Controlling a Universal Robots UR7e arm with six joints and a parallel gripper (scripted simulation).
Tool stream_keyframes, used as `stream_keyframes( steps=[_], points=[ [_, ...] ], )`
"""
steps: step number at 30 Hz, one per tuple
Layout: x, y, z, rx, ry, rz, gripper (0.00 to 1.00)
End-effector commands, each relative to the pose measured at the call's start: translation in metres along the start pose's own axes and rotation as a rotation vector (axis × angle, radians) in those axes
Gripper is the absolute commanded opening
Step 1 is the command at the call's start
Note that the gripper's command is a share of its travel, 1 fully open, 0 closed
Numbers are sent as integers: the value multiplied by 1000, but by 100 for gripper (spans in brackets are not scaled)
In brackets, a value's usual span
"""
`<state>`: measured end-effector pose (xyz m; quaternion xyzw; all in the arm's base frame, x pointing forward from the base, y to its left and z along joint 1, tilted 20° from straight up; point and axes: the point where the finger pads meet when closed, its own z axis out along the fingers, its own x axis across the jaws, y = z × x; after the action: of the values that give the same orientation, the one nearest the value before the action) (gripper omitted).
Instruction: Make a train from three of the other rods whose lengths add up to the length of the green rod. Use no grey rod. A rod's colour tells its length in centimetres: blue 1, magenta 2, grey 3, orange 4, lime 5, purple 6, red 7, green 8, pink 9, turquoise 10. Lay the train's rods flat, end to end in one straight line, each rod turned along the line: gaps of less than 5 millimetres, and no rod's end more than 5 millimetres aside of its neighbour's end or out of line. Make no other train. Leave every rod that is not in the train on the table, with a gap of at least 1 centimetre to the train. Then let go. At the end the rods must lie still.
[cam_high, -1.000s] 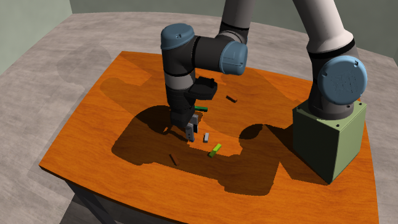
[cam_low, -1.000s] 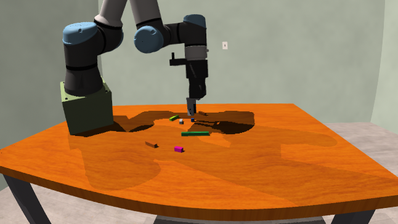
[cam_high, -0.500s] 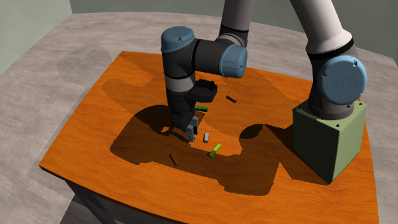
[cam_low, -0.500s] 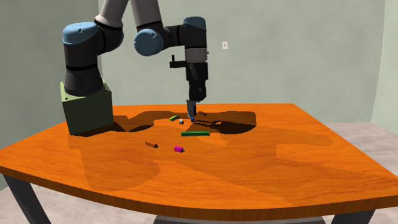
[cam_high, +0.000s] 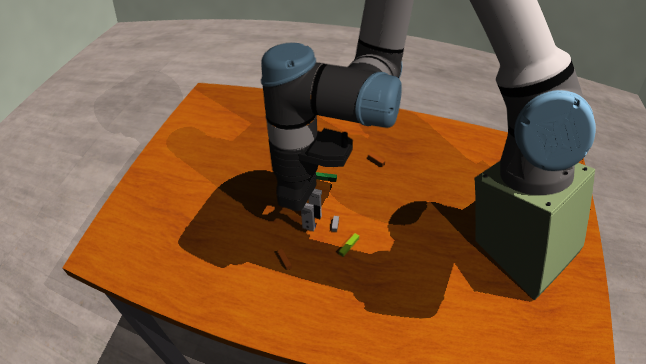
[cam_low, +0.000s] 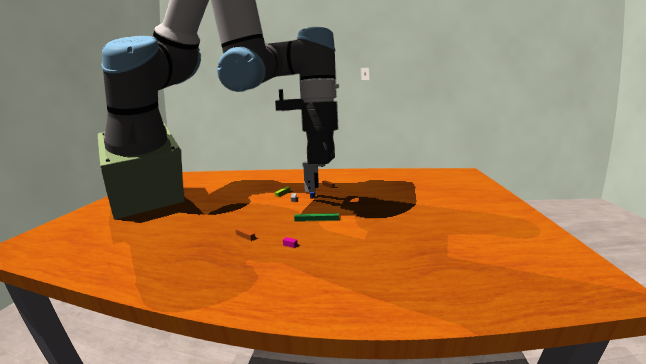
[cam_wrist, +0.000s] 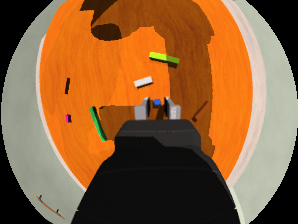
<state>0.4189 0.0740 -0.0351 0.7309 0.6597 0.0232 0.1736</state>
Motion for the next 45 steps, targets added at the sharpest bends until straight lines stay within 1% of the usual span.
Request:
stream_keyframes(
  steps=[1, 27, 45],
  points=[
    [0, 0, 0, -1, 0, 0, 54],
    [0, 0, 0, -1, 0, 0, 54],
    [0, 0, 14, -1, 0, 0, 54]
  ],
)
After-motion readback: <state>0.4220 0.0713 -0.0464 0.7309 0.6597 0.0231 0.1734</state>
